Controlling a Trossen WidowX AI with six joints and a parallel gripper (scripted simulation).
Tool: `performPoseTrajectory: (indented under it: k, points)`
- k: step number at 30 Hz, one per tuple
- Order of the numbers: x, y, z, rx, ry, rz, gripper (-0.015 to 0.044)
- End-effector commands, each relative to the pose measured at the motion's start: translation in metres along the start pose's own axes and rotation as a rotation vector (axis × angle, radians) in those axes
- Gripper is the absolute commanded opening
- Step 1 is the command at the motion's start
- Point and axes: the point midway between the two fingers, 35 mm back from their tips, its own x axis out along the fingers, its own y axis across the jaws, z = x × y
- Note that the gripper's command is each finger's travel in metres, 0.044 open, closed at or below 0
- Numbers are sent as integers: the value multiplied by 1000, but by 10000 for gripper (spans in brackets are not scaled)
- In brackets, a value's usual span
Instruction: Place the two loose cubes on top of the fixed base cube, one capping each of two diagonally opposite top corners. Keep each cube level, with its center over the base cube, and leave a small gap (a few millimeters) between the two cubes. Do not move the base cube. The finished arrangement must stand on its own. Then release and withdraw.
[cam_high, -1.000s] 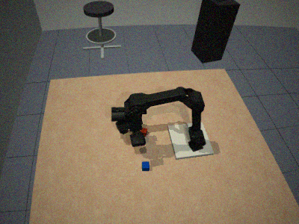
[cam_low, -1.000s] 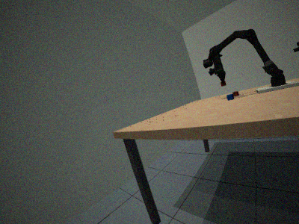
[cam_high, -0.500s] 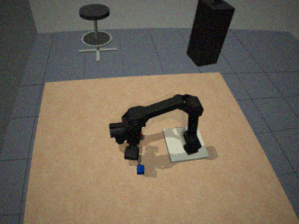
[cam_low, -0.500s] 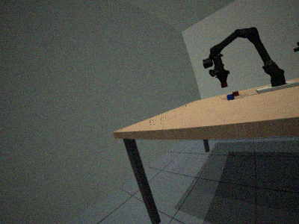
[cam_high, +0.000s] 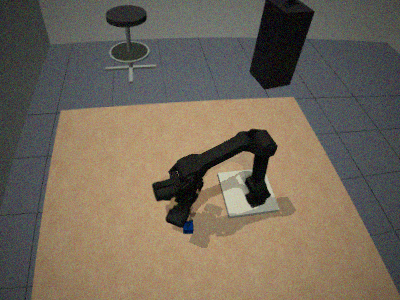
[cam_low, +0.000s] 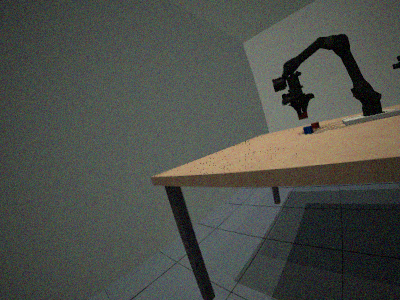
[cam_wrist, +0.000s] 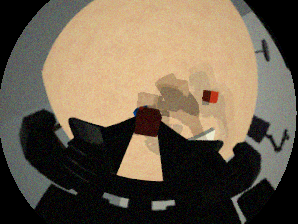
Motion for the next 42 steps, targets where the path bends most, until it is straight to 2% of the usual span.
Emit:
performPoseTrajectory:
  k: [1,14,27,42]
  points:
    - [2,5,-10,69,0,6,105]
    - [12,21,-43,322,4,7,105]
    - [13,21,-43,326,4,7,105]
    - [39,21,-43,333,4,7,105]
